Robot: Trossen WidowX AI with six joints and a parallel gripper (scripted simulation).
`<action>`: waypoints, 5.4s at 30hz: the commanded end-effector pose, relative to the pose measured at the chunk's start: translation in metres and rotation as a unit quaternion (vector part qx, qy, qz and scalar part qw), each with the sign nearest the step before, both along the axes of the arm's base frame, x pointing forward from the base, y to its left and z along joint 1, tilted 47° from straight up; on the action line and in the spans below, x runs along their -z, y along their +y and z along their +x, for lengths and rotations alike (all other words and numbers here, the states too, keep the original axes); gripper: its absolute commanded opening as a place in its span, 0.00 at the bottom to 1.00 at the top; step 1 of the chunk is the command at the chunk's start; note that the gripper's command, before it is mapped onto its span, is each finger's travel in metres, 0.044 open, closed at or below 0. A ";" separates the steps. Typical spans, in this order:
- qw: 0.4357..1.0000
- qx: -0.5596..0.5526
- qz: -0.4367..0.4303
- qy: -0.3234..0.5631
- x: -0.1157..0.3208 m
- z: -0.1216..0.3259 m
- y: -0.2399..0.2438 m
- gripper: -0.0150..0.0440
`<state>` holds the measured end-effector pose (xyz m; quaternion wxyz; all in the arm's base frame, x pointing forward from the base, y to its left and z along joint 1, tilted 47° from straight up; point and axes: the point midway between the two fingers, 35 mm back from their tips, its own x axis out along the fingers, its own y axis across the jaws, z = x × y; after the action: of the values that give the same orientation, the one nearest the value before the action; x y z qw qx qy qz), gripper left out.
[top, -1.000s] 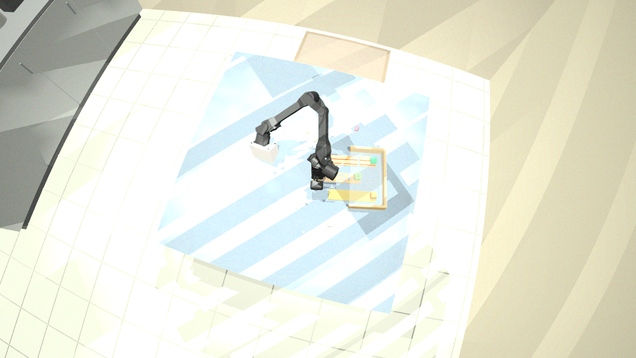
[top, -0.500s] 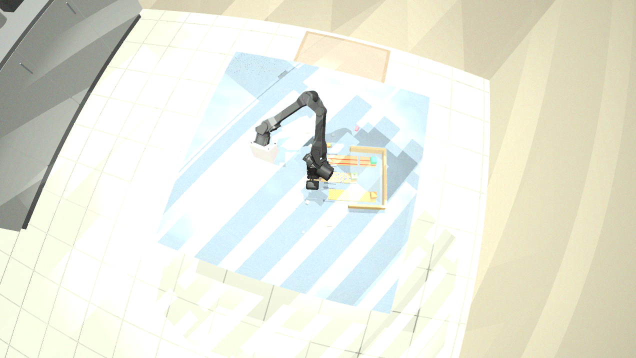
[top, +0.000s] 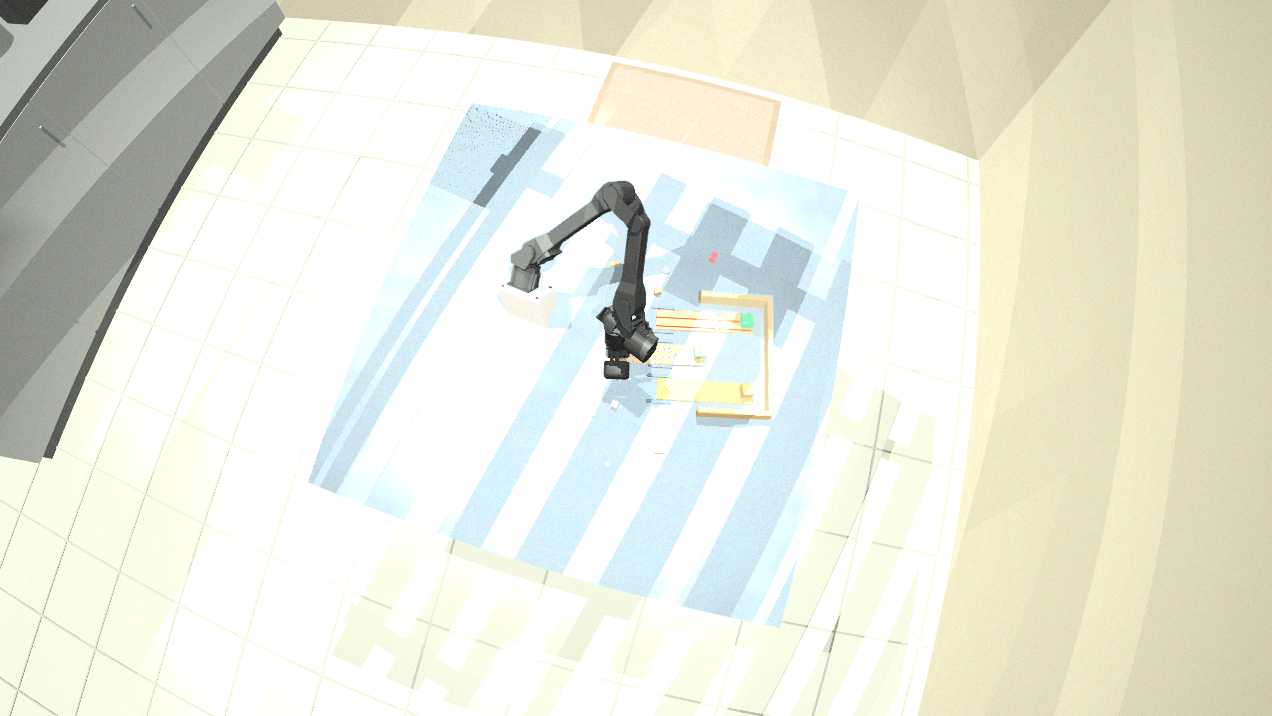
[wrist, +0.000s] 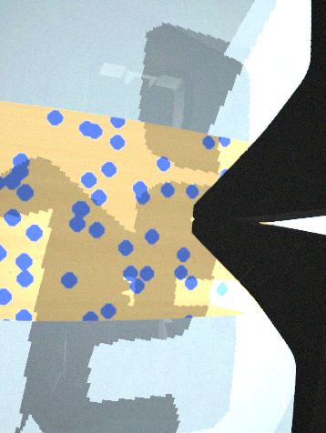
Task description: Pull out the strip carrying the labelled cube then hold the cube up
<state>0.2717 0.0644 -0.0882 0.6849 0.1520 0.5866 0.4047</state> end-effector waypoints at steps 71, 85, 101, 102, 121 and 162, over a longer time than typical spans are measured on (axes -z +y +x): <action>1.000 0.000 -0.005 0.003 0.009 -0.045 -0.020 0.25; 0.998 -0.050 -0.003 -0.030 -0.023 -0.013 -0.038 0.57; 0.998 -0.050 -0.003 -0.031 -0.046 0.047 -0.027 1.00; 0.998 -0.050 -0.003 -0.031 -0.047 0.051 -0.027 1.00; 0.998 -0.050 -0.002 -0.032 -0.076 0.121 -0.009 1.00; 0.998 -0.050 -0.001 -0.033 -0.056 0.148 0.042 0.68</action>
<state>0.4223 0.1001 -0.0276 0.6866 0.1053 0.5685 0.4409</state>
